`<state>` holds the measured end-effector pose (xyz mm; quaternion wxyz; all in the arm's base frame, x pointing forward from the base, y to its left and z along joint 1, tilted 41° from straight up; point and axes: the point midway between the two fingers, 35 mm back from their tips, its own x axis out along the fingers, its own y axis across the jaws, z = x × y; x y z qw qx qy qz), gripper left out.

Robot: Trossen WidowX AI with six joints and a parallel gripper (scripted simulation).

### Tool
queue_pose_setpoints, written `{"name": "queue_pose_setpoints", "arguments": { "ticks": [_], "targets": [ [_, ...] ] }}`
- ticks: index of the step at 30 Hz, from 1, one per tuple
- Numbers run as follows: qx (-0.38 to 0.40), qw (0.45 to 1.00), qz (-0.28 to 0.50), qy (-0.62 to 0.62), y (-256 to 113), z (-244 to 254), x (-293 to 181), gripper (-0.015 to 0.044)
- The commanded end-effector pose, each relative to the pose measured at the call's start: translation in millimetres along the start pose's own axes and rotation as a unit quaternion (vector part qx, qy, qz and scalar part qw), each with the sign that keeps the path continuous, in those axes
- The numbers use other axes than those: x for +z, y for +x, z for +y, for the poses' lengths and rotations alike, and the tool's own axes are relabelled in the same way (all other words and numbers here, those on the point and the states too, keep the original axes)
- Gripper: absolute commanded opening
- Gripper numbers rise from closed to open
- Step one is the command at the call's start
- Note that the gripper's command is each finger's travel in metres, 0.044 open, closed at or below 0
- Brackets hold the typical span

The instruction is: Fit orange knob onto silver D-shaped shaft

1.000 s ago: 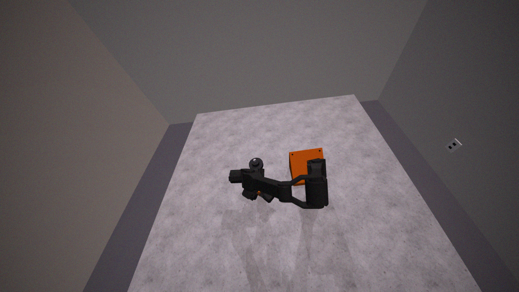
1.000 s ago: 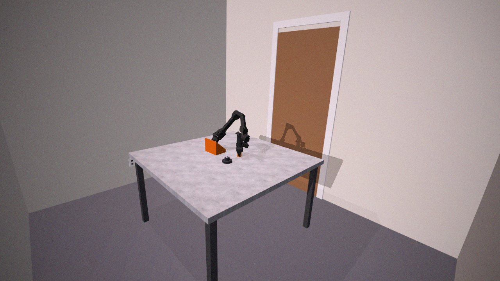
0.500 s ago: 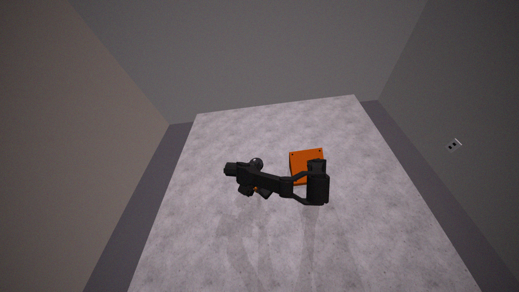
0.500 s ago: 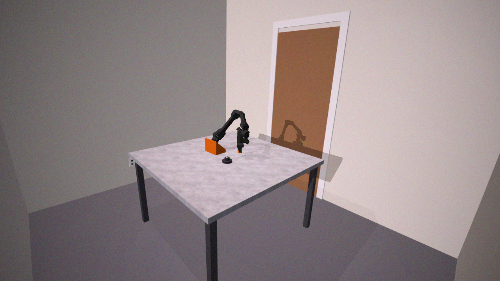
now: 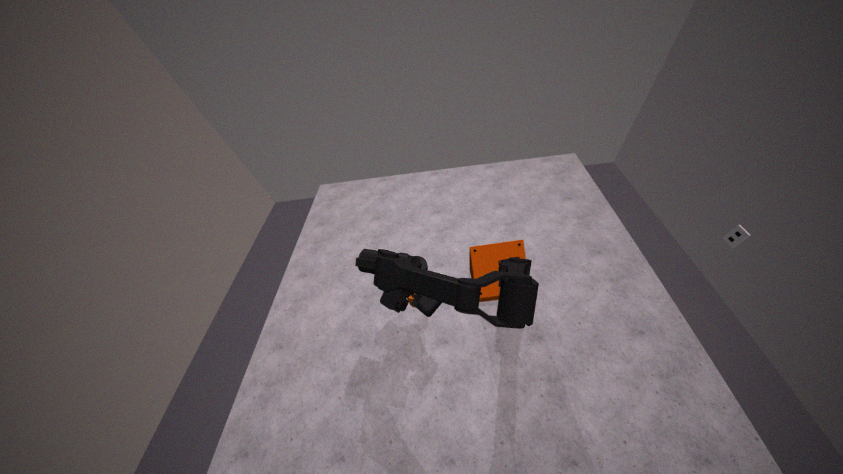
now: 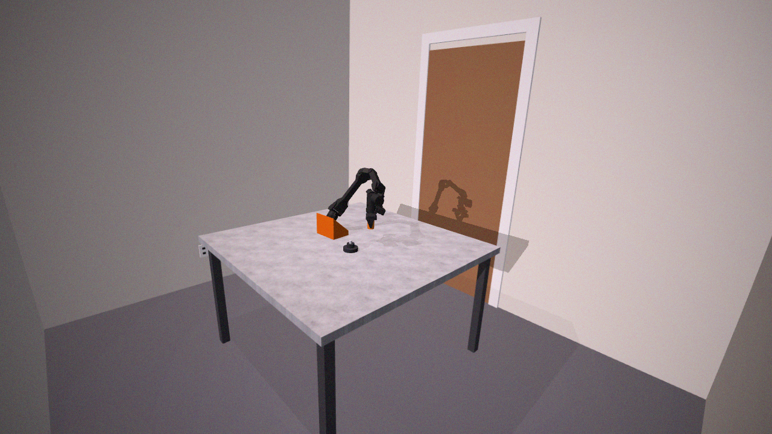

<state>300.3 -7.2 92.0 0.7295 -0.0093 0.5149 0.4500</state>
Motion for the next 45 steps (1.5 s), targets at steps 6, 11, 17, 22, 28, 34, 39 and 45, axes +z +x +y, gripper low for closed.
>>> {"name": "queue_pose_setpoints", "arguments": {
  "ticks": [6, 11, 17, 22, 28, 34, 39, 45],
  "targets": [
    [-0.003, 1.0, -0.001, -0.002, -31, -1, 0, 0.0],
    [-0.002, 1.0, -0.002, -0.002, -47, 0, -1, 0.0],
    [-0.002, 1.0, -0.002, -0.002, -47, -7, -5, 0.0],
    [-0.003, 1.0, -0.001, -0.002, -43, -21, -13, 0.0],
    [-0.004, 1.0, -0.001, -0.002, -38, -37, -23, 0.0],
    [-0.005, 1.0, 0.0, -0.002, -33, -52, -35, 0.0],
    [-0.005, 1.0, 0.0, -0.002, -28, -64, -45, 0.0],
    [-0.006, 1.0, 0.0, -0.002, -23, -78, -58, 0.0]
  ]
}}
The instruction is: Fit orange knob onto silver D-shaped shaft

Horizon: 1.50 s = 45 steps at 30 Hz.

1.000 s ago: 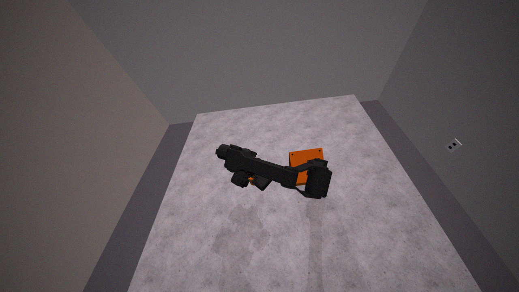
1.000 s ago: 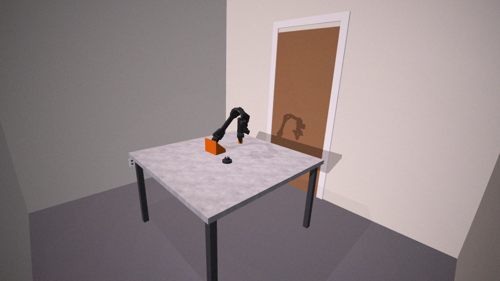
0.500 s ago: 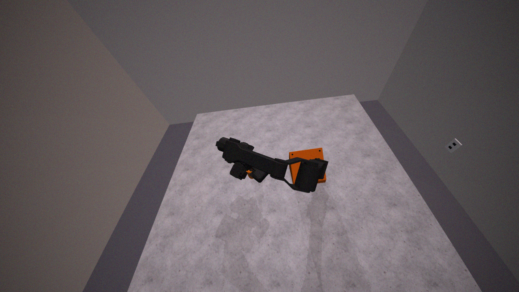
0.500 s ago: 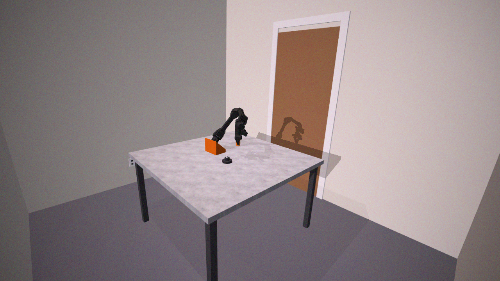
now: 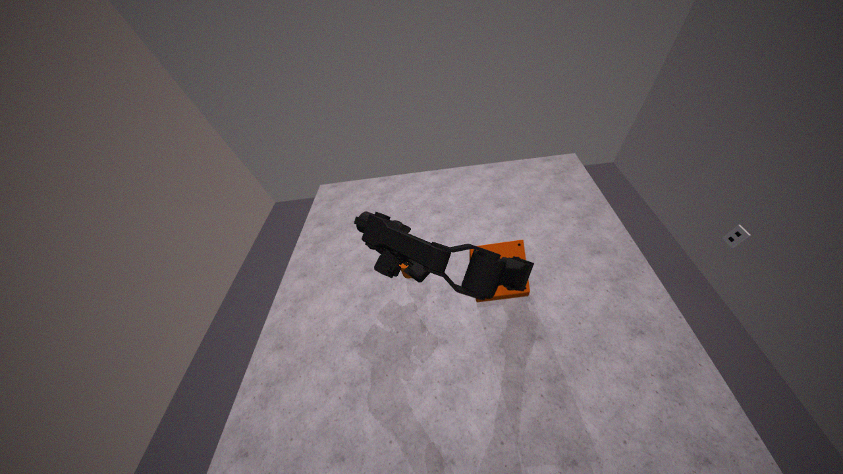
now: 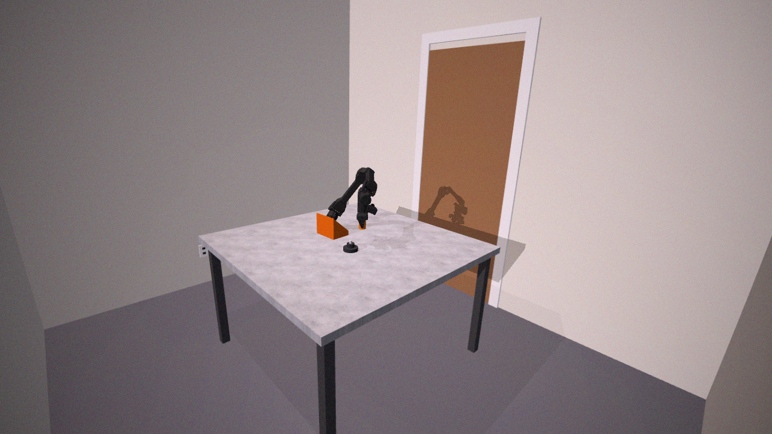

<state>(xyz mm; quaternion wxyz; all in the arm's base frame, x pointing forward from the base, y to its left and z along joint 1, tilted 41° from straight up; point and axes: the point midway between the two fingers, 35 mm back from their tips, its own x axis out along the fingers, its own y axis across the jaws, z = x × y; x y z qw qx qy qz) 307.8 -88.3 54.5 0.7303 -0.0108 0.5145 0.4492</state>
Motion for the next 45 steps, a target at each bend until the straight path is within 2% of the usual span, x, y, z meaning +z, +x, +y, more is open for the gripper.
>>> {"name": "queue_pose_setpoints", "arguments": {
  "ticks": [1, 24, 37, 45],
  "targets": [
    [-0.004, 1.0, 0.001, -0.001, 2, -10, -9, 0.0],
    [-0.004, 1.0, 0.0, -0.002, 28, -53, -63, 0.0],
    [-0.003, 1.0, -0.001, 0.0, 54, -54, -64, 0.0],
    [-0.003, 1.0, 0.0, -0.002, 49, -55, -63, 0.0]
  ]
}}
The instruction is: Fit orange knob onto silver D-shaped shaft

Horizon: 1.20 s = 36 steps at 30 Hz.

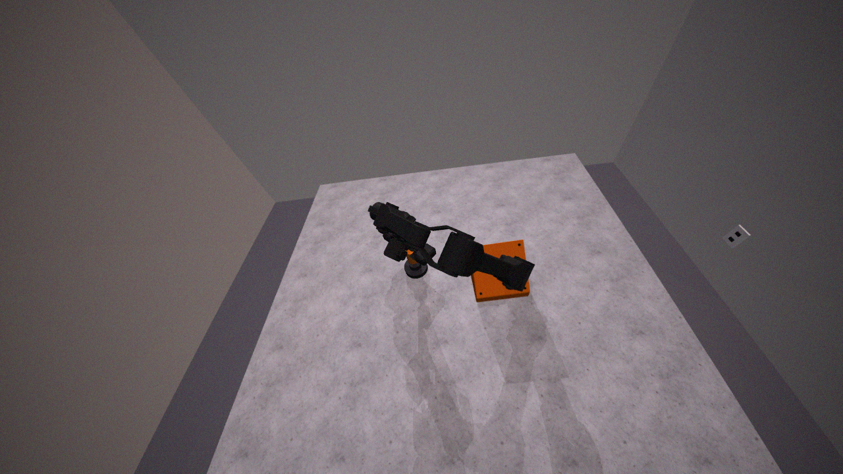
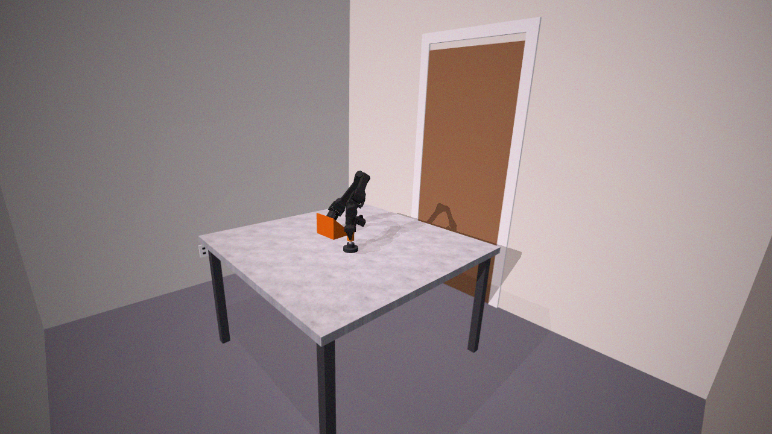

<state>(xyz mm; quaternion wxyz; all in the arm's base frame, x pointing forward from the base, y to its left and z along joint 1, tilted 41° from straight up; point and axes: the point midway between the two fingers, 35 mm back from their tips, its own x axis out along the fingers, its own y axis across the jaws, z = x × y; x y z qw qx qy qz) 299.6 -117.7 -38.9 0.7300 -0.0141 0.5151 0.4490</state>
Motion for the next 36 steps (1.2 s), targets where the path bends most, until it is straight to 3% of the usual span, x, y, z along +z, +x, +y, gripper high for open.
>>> {"name": "queue_pose_setpoints", "arguments": {
  "ticks": [1, 24, 31, 36],
  "targets": [
    [-0.002, 1.0, -0.003, 0.0, -2.2, -1.6, 1.5, 0.0],
    [-0.002, 1.0, -0.002, 0.0, -2.9, 0.9, -1.8, 0.0],
    [-0.002, 0.995, -0.002, -0.1, -2.2, -0.7, -2.3, 0.0],
    [-0.002, 0.994, -0.002, -0.105, -1.1, -1.5, -1.4, 0.0]
  ]
}}
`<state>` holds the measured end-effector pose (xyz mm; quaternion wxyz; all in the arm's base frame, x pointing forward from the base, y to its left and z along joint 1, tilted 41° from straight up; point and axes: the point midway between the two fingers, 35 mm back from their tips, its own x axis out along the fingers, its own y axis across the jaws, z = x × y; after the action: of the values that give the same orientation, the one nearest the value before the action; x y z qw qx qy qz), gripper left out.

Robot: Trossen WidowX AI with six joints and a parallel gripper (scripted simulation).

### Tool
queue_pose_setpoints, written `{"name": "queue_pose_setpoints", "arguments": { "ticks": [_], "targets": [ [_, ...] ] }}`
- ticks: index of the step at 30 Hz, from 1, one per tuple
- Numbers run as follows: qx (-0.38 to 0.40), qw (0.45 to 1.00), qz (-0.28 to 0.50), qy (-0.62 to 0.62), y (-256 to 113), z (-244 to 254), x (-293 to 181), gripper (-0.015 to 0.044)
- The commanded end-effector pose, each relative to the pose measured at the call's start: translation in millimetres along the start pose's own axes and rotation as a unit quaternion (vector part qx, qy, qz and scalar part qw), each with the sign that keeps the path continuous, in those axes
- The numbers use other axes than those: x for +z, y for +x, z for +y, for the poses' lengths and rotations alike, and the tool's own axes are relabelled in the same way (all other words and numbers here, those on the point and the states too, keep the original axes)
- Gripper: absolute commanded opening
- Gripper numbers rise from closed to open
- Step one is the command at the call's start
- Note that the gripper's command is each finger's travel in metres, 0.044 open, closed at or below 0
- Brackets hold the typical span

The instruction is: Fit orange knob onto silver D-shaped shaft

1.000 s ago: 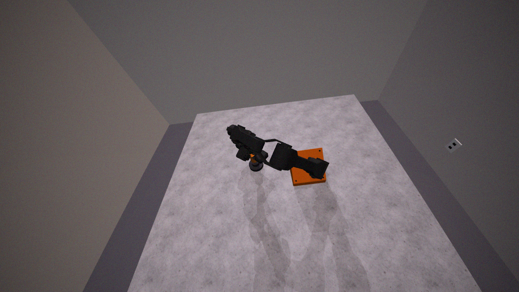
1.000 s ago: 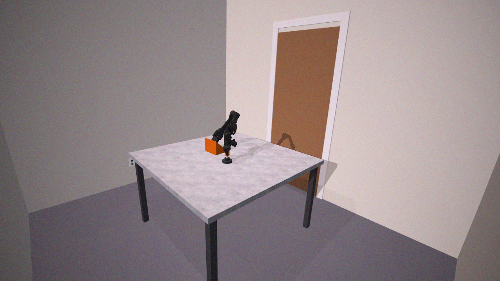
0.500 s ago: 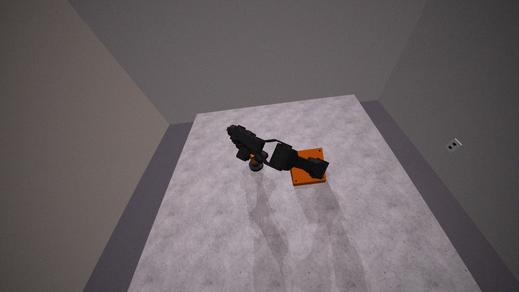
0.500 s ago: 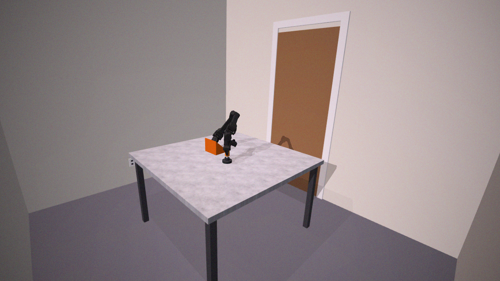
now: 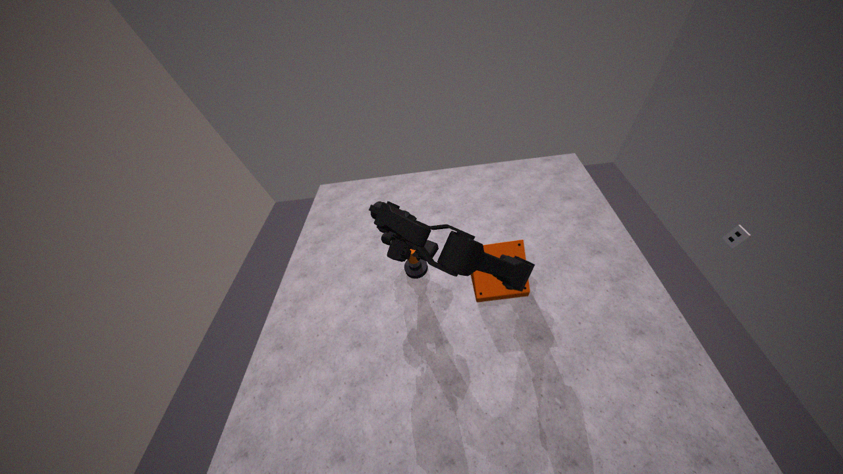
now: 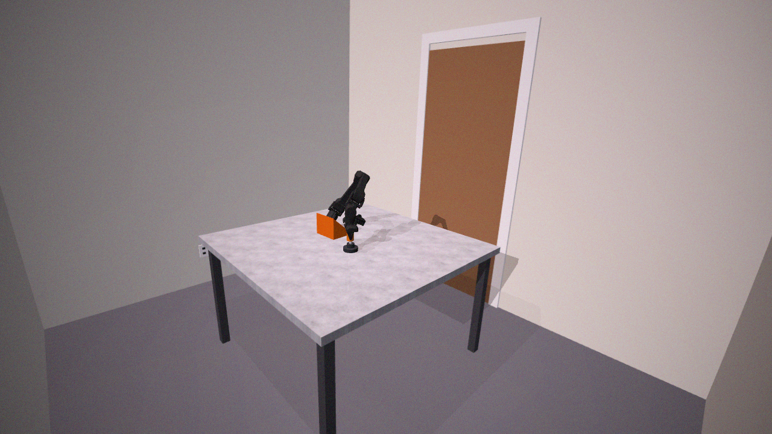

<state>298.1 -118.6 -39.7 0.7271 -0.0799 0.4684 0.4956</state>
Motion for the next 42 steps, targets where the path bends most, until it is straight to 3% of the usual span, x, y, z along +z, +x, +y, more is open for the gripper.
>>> {"name": "queue_pose_setpoints", "arguments": {
  "ticks": [1, 33, 42],
  "targets": [
    [-0.003, 1.0, 0.002, -0.012, -1.3, -1.9, 0.6, 0.0],
    [-0.002, 1.0, 0.002, -0.012, -2.7, 2.2, 1.4, 0.0],
    [-0.002, 0.993, 0.002, -0.116, -2.0, -0.5, 2.2, 0.0]
  ]
}}
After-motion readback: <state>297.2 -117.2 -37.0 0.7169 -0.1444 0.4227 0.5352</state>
